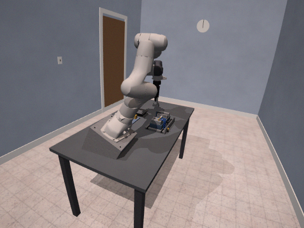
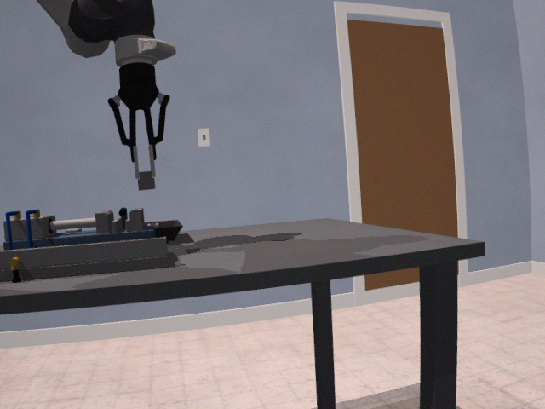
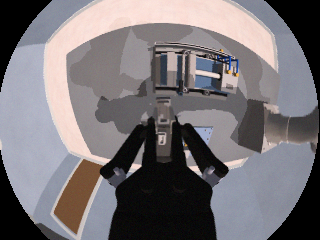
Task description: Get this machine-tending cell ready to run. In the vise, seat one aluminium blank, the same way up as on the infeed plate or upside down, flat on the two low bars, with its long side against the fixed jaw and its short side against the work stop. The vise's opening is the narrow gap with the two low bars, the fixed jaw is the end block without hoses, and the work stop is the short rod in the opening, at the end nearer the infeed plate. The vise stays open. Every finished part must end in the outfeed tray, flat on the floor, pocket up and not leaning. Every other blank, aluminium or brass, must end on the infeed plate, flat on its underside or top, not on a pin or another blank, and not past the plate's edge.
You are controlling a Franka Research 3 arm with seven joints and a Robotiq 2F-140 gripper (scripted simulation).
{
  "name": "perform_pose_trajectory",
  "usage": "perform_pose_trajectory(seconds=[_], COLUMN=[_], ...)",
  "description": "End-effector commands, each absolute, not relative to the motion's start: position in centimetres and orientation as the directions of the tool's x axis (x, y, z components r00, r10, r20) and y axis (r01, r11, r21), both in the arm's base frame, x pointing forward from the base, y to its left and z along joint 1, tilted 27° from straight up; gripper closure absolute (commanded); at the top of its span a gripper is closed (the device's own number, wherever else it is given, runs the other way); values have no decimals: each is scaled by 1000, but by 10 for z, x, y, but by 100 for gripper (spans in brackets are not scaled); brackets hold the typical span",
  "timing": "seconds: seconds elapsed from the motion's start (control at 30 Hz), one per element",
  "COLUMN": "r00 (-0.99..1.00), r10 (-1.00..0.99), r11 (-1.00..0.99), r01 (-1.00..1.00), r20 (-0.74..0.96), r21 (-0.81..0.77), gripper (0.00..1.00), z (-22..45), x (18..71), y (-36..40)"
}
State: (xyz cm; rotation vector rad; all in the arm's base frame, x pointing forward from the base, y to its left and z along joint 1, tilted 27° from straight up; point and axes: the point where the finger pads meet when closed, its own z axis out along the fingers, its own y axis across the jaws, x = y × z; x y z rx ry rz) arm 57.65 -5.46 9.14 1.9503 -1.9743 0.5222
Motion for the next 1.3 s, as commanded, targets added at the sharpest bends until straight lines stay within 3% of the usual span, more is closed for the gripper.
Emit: perform_pose_trajectory(seconds=[0.0, 0.7, 1.27], r00=[-53, -54, -55], r10=[-885, -890, -891], r11=[41, 45, 47], r01=[-998, -999, -998], r20=[462, 452, 451], r21=[-37, -30, -29], gripper=[100, 100, 100], z=[74, -32, -41], x=[591, 600, 597], y=[-24, 175, 189])
